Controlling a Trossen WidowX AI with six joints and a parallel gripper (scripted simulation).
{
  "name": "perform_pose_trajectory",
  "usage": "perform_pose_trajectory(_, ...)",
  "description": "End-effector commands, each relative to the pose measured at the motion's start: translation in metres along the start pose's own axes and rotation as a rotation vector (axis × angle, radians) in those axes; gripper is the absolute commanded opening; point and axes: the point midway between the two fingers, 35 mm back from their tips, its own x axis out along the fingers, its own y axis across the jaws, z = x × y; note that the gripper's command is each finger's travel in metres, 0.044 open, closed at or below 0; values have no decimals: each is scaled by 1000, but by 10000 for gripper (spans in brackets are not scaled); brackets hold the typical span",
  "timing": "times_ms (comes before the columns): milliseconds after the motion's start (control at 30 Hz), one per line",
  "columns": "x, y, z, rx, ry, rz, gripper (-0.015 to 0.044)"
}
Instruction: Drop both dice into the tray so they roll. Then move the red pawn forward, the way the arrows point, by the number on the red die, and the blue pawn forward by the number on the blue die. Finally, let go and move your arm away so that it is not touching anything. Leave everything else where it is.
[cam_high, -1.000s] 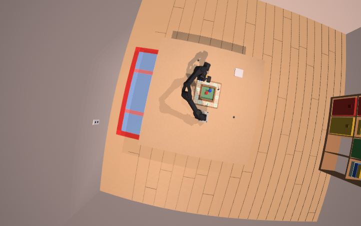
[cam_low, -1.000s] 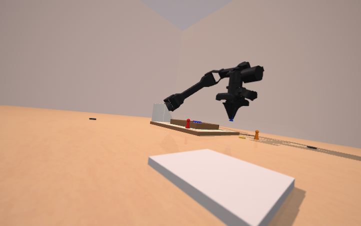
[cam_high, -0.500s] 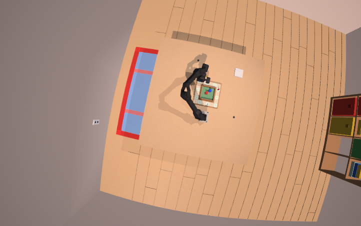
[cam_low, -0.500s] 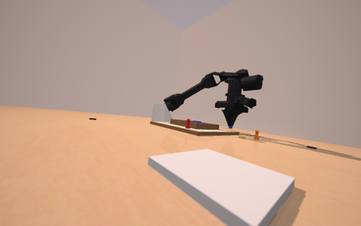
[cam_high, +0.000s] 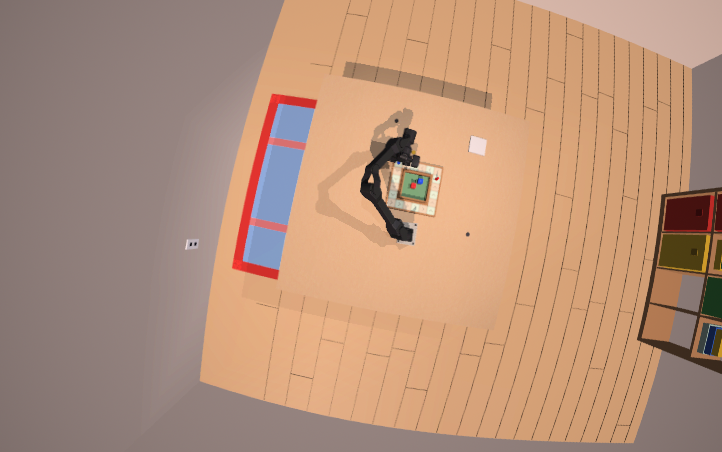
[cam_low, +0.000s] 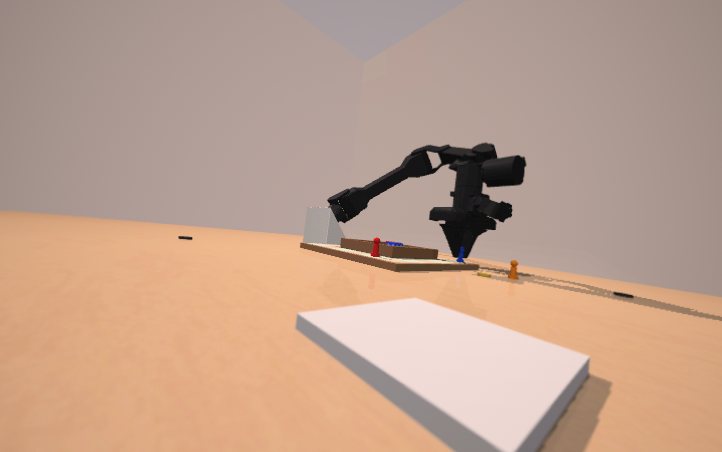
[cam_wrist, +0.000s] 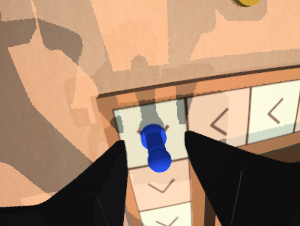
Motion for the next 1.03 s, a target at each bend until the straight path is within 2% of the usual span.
perform_pose_trajectory(0, -3, 0, 0, -1, 1, -1, 263)
perform_pose_trajectory(133, -47, -1, 0, 5, 0, 1, 368)
perform_pose_trajectory(233, -50, -1, 0, 6, 0, 1, 440)
perform_pose_trajectory(300, -52, -3, -1, 6, -1, -1, 440)
perform_pose_trajectory(400, -74, -34, -24, 8, -11, -30, 440)
perform_pose_trajectory(567, -111, -87, -88, 7, -10, -60, 440)
perform_pose_trajectory(733, -130, -117, -163, -6, 6, -41, 440)
perform_pose_trajectory(767, -125, -109, -126, 9, -9, -56, 440)
perform_pose_trajectory(1000, -125, -109, -126, 9, -9, -56, 440)
